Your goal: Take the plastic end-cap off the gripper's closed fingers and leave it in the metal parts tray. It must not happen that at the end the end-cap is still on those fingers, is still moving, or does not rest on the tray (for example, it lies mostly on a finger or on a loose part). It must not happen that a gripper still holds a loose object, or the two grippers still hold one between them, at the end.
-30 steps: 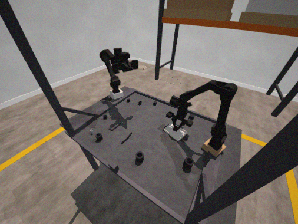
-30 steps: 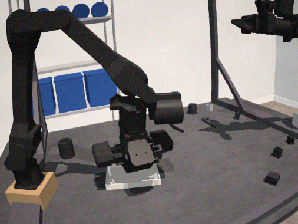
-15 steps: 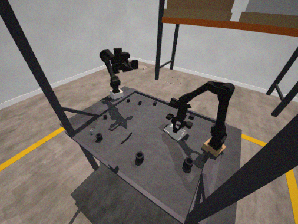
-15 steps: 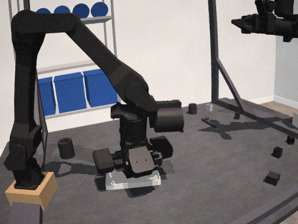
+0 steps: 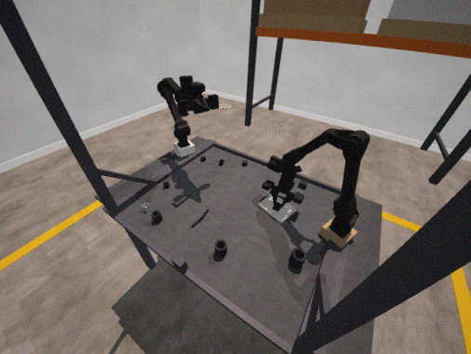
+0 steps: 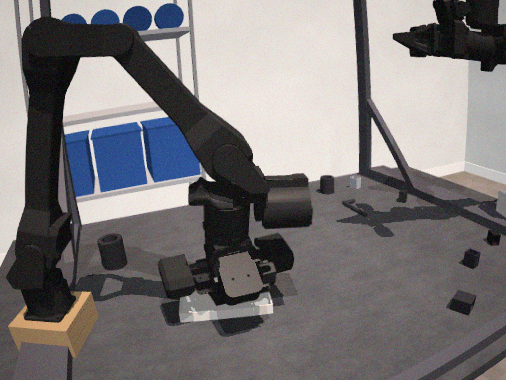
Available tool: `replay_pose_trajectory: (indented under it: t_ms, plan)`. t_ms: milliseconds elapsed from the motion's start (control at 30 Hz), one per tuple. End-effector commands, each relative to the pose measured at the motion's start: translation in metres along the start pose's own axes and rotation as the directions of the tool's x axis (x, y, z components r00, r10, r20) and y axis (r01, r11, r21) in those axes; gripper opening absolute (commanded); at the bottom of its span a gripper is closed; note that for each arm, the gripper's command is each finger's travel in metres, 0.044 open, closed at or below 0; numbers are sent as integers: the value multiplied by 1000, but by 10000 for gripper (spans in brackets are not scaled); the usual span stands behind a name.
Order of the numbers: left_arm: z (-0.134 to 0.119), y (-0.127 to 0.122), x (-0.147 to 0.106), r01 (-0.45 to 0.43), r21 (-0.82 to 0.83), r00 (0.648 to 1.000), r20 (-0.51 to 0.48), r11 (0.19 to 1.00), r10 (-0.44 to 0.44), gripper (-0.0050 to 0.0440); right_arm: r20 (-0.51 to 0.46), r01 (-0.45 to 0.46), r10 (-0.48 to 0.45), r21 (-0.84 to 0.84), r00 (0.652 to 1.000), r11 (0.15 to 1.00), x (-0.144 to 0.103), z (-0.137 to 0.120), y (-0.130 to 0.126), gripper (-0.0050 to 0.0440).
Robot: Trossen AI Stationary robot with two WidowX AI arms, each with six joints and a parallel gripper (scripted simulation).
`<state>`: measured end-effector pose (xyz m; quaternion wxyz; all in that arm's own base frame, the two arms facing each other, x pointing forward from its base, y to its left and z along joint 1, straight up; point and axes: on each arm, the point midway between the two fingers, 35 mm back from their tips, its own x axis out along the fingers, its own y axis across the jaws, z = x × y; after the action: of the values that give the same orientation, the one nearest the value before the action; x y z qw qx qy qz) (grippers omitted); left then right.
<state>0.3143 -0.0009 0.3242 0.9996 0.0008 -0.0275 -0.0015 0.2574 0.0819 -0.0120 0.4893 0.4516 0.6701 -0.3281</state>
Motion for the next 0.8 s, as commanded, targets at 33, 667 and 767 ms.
replay_pose_trajectory:
  t_ms: [33, 667, 767]
  plan:
    - [6, -1, -1, 5, -2, 1000, 14, 1000, -5, 0, -1, -17, 17, -11, 1000, 1000, 1, 1, 4, 0]
    - [6, -1, -1, 5, -2, 1000, 14, 1000, -5, 0, -1, -16, 16, -11, 1000, 1000, 3, 1, 4, 0]
    - [6, -1, -1, 5, -2, 1000, 14, 1000, -5, 0, -1, -16, 16, -11, 1000, 1000, 3, 1, 4, 0]
